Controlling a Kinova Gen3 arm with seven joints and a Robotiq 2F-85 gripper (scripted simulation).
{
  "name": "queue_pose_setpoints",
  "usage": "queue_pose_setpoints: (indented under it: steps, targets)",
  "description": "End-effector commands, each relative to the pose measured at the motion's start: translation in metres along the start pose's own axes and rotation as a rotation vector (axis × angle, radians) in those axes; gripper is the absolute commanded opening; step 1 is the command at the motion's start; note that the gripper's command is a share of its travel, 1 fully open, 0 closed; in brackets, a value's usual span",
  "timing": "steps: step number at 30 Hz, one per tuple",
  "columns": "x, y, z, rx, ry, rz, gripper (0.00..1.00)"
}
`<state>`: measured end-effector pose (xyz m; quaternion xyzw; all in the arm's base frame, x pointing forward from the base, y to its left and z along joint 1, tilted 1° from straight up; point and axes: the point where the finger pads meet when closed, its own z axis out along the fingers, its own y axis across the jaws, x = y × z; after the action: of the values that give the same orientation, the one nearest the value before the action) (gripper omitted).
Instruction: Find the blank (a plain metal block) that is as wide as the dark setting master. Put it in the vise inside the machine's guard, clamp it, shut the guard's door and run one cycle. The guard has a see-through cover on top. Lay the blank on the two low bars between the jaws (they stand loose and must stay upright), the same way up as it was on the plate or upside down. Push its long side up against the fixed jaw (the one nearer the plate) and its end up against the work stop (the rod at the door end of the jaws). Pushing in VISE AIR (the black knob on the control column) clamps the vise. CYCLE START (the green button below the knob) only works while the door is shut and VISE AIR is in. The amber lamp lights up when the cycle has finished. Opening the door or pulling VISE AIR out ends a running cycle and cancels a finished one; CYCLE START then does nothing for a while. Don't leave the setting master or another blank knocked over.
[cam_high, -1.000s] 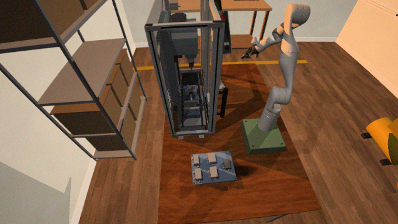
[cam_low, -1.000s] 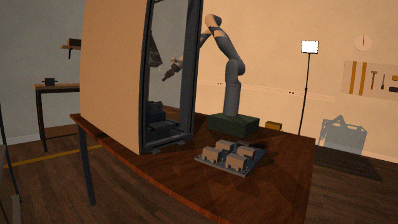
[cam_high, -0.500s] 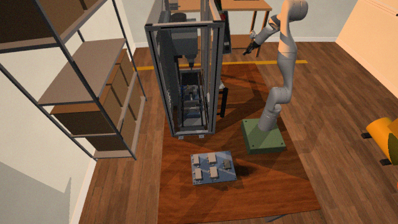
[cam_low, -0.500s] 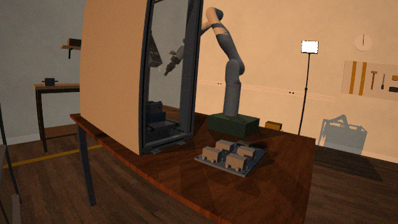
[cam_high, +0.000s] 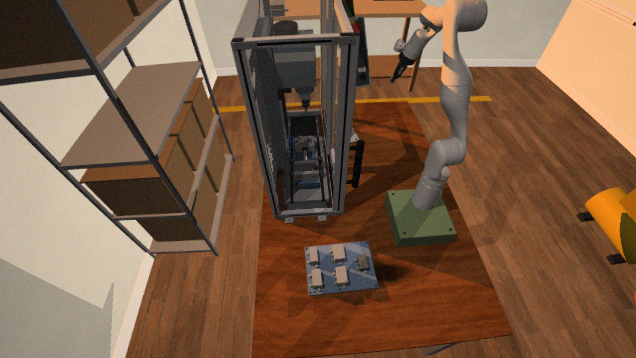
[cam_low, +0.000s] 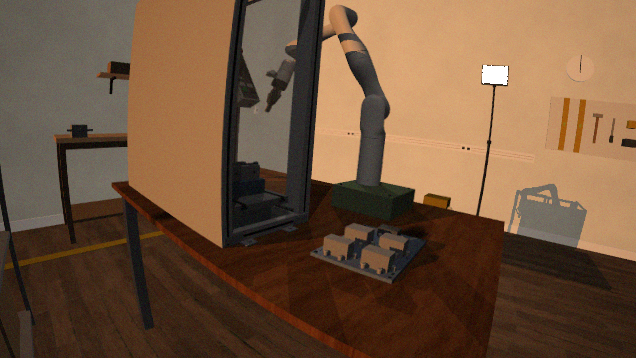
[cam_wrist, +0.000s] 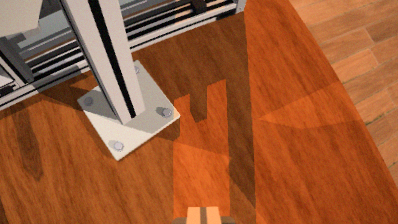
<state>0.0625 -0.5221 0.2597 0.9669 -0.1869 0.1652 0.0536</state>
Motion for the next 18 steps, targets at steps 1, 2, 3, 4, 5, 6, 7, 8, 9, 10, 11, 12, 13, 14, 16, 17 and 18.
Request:
queue_pose_setpoints:
  steps: [1,2,3,4,5,6,7,8,9,10,11,12,13,14,16,17,18]
  targets:
    - [0.009,-0.012,-0.031,0.023,-0.147,0.008,0.10]
    - [0.009,-0.012,-0.031,0.023,-0.147,0.008,0.10]
    - [0.009,-0.012,-0.031,0.023,-0.147,0.008,0.10]
    - [0.009,-0.012,-0.031,0.023,-0.147,0.008,0.10]
    - [0.009,-0.012,-0.031,0.023,-0.147,0.008,0.10]
    - [0.009,-0.012,-0.031,0.023,-0.147,0.008,0.10]
    - [0.009,-0.012,-0.031,0.023,-0.147,0.008,0.10]
    - [0.009,-0.012,-0.031,0.023,-0.147,0.008,0.10]
    - [0.009,-0.012,-0.031,0.023,-0.147,0.008,0.10]
    - [0.009,-0.012,-0.031,0.023,-0.147,0.008,0.10]
    - [0.009,-0.012,-0.031,0.023,-0.147,0.008,0.10]
    - [0.011,-0.016,-0.042,0.027,-0.189,0.010,0.10]
    - [0.014,-0.020,-0.053,0.032,-0.232,0.012,0.10]
    - [0.017,-0.024,-0.064,0.036,-0.274,0.014,0.10]
    - [0.022,-0.032,-0.086,0.045,-0.360,0.019,0.10]
    - [0.022,-0.032,-0.086,0.045,-0.360,0.019,0.10]
    - [0.022,-0.032,-0.086,0.045,-0.360,0.019,0.10]
